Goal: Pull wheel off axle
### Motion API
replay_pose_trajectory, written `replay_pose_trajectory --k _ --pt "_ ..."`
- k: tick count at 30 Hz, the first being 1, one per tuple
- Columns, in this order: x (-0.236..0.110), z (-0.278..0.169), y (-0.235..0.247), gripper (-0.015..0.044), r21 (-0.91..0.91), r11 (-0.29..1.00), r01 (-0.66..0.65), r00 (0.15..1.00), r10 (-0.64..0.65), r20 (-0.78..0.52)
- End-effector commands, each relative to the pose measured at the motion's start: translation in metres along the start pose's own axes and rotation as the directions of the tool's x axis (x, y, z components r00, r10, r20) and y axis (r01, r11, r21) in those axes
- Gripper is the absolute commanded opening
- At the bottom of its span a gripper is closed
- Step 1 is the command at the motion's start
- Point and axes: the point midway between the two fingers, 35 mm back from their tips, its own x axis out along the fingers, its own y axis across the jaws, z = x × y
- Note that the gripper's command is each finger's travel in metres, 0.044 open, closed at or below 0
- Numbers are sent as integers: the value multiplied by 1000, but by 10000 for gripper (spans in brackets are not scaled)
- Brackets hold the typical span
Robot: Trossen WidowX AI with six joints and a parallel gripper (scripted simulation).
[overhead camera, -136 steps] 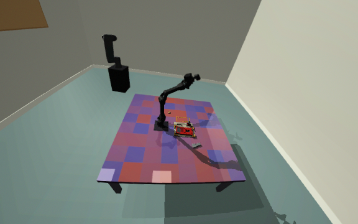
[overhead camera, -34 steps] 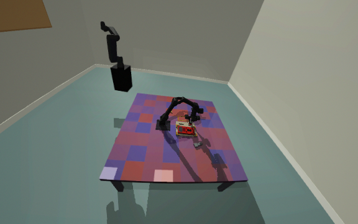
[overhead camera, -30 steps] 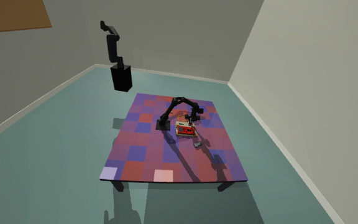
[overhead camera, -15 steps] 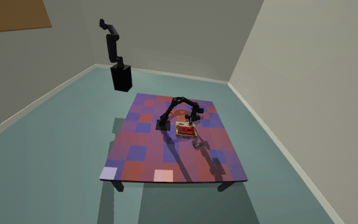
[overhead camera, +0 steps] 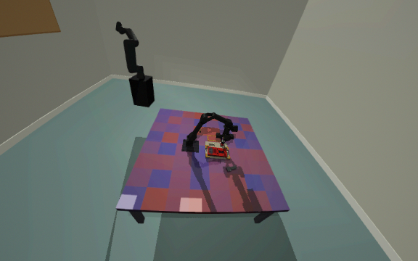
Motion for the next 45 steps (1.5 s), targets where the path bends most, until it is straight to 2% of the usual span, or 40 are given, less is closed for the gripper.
replay_pose_trajectory --k 1,45 --pt "-5 0 2 0 2 1000 -12 1000 12 1" --pt "-20 0 1 0 3 1000 -11 1000 11 2"
